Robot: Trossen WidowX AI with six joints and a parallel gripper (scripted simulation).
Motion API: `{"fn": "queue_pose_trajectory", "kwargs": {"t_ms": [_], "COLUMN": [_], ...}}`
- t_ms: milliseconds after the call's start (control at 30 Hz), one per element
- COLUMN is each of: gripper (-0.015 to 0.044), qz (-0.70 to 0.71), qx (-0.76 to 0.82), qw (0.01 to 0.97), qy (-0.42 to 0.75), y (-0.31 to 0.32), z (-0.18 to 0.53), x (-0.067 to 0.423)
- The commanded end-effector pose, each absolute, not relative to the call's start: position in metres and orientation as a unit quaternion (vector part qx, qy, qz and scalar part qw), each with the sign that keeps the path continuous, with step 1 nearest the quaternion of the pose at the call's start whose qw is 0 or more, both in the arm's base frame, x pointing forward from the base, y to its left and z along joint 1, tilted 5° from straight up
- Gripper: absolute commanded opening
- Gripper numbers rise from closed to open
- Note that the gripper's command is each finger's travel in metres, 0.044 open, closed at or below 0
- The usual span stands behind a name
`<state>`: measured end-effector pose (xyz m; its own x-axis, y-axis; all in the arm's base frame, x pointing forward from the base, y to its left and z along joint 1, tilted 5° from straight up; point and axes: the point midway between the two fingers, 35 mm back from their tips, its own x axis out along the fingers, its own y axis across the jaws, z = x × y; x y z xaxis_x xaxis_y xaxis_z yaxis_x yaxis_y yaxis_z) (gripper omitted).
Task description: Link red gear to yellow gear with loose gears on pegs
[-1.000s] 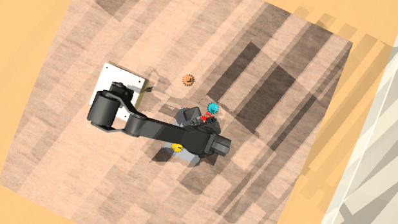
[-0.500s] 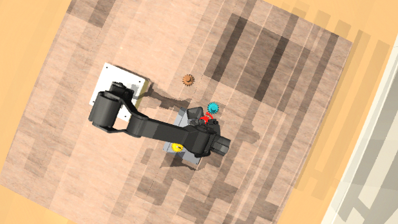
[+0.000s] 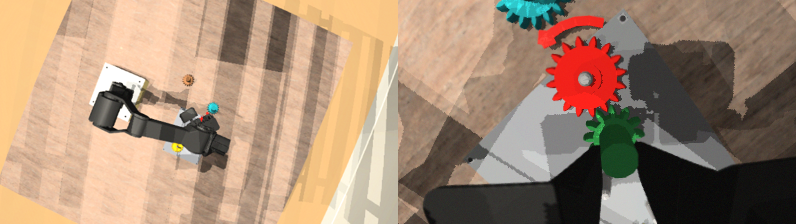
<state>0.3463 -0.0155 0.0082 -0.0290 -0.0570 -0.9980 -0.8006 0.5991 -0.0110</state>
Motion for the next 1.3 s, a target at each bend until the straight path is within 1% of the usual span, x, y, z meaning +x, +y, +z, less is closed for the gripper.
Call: {"fn": "queue_pose_trajectory", "kwargs": {"t_ms": [0,233,733,867,1033,1067,1267], "gripper": [0.0,0.0,0.0,0.0,0.0131,0.014,0.014], "qz": [0.325,0.295,0.16,0.157,0.177,0.184,0.212], "qx": [-0.352,-0.324,-0.195,-0.193,-0.211,-0.218,-0.245], "qw": [0.601,0.617,0.669,0.67,0.664,0.662,0.652], "qy": [0.639,0.654,0.699,0.7,0.695,0.693,0.685], "y": [-0.016,-0.016,-0.017,-0.017,-0.016,-0.016,-0.015], "z": [0.007,0.006,0.003,0.002,0.004,0.004,0.019], "x": [0.347,0.347,0.346,0.347,0.347,0.347,0.348]}}
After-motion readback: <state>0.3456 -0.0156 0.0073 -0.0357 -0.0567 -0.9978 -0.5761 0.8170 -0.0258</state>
